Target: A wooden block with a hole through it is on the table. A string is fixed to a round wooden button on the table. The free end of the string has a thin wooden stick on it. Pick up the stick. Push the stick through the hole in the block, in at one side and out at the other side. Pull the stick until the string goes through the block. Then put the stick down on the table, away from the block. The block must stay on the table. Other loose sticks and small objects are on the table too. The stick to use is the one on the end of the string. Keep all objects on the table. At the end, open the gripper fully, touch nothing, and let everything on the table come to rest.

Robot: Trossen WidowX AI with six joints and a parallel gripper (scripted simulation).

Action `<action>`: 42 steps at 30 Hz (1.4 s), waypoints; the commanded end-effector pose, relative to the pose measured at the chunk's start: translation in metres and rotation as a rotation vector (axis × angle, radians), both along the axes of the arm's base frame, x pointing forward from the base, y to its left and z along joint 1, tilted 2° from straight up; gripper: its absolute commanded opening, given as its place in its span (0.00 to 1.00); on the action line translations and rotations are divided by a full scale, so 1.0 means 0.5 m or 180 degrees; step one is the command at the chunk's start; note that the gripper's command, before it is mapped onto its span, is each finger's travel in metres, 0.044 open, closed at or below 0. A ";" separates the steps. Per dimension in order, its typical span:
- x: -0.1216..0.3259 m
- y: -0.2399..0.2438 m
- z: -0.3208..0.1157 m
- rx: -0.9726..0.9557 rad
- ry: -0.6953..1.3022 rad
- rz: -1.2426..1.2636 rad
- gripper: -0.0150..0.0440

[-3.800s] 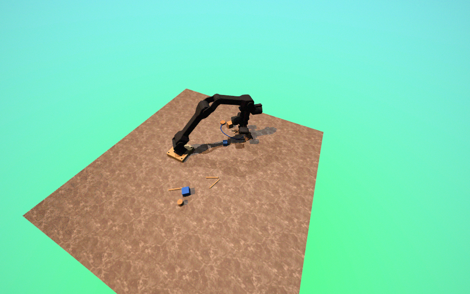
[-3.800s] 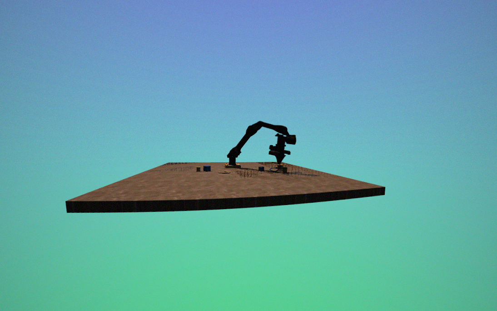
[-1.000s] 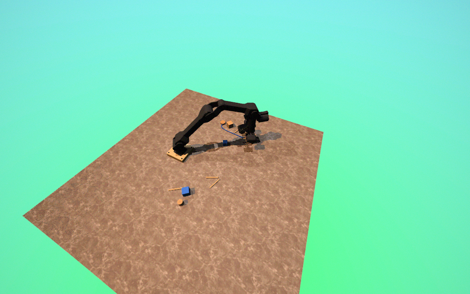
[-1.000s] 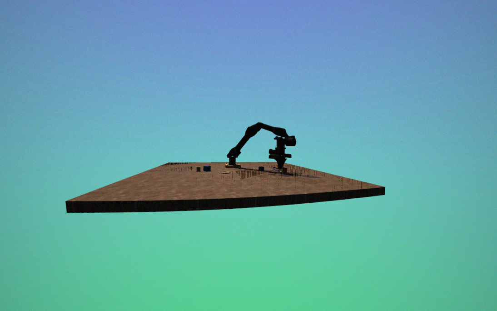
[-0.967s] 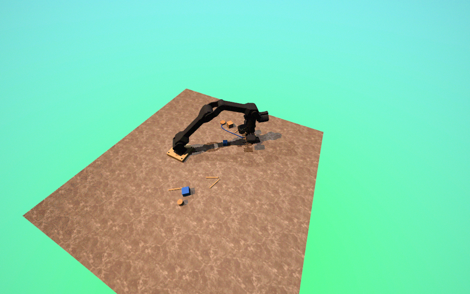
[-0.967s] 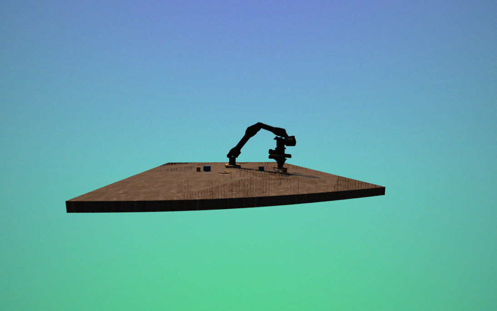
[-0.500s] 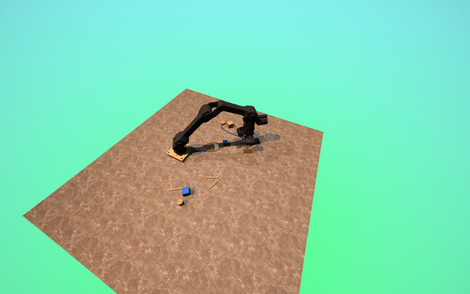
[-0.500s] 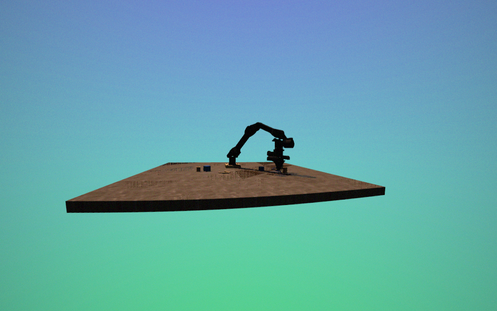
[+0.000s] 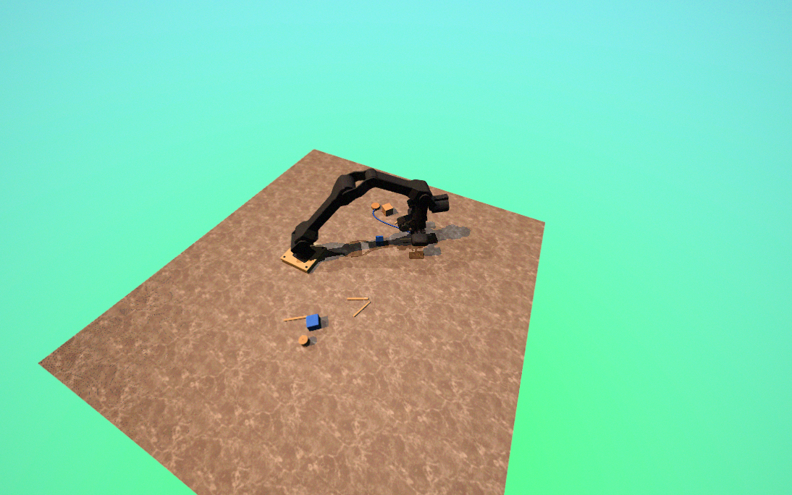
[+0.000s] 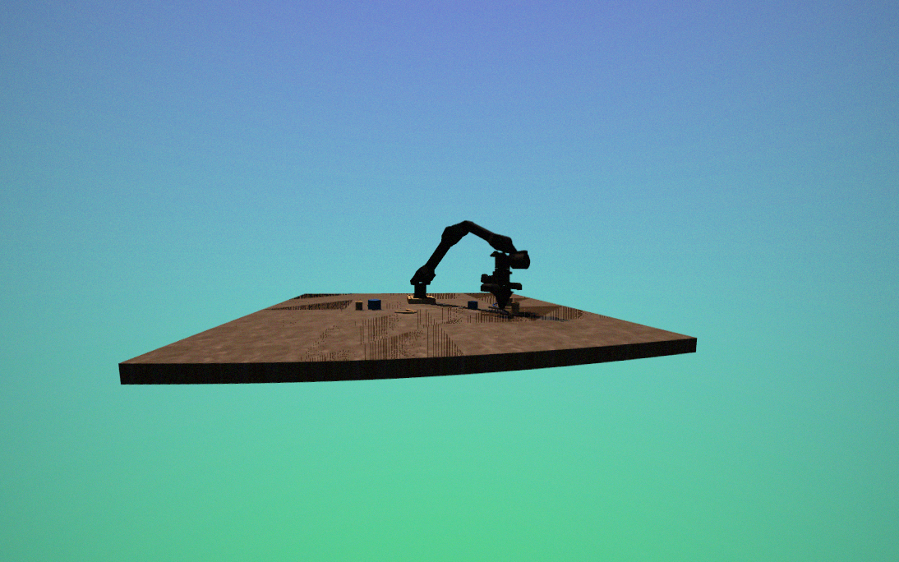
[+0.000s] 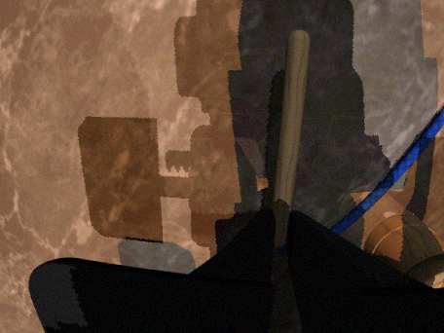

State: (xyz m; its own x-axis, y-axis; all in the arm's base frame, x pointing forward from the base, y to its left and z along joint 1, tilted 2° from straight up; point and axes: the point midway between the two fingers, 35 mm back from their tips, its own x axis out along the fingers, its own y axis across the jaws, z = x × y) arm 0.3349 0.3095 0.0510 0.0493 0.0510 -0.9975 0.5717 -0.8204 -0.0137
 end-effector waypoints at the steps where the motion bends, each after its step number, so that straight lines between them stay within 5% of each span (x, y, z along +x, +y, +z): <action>1: -0.009 -0.006 -0.002 -0.0011 0.0005 0.0019 0.25; 42: -0.088 -0.062 -0.008 -0.0012 0.0007 0.0019 0.25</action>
State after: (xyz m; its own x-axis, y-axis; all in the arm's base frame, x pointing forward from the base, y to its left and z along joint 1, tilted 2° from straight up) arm 0.2952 0.2824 0.0482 0.0478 0.0512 -0.9975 0.5822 -0.8130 -0.0138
